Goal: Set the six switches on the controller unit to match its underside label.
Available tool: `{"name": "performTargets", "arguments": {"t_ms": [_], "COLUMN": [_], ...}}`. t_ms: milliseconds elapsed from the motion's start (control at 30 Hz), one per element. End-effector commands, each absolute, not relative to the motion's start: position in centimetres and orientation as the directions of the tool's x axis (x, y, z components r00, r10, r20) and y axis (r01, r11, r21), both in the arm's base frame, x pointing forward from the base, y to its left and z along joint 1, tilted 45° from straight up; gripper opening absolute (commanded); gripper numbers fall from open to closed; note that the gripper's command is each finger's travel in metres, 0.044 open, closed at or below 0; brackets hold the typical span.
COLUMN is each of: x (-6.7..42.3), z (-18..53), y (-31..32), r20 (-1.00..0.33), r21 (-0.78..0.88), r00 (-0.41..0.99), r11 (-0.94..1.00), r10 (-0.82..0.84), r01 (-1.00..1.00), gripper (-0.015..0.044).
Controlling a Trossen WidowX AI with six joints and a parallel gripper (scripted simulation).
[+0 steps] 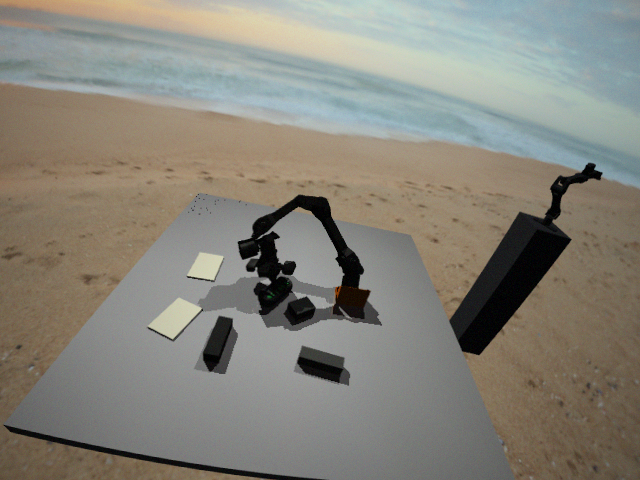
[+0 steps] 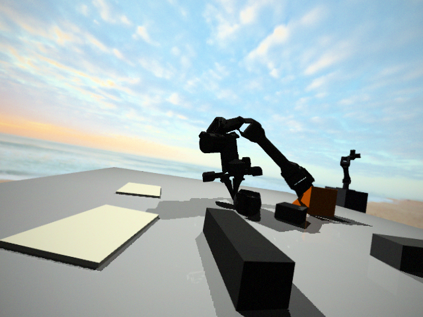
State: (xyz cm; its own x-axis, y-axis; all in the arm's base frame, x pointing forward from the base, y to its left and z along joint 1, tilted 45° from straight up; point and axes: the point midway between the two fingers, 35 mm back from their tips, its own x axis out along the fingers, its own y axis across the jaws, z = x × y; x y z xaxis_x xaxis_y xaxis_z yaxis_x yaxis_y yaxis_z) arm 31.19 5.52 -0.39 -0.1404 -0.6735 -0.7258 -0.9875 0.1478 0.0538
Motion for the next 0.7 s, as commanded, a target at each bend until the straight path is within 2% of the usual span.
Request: {"name": "performTargets", "arguments": {"t_ms": [0,333,500,667], "x": [31.3,35.5,35.3,33.1], "z": [-0.3,3.8,3.9,4.0], "y": [5.6,9.0,9.0,8.7], "r20": [-0.726,-0.728,-0.733,-0.765], "r21": [0.054,0.06,0.045,-0.059], "r00": [-0.14,-0.144,-0.144,-0.142], "r11": [0.148,0.148,0.164,0.289], "r10": [-0.673,-0.67,-0.665,-0.627], "r01": [-0.988,-0.987,-0.985,-0.955], "gripper": [0.0,0.0,0.0,0.0]}}
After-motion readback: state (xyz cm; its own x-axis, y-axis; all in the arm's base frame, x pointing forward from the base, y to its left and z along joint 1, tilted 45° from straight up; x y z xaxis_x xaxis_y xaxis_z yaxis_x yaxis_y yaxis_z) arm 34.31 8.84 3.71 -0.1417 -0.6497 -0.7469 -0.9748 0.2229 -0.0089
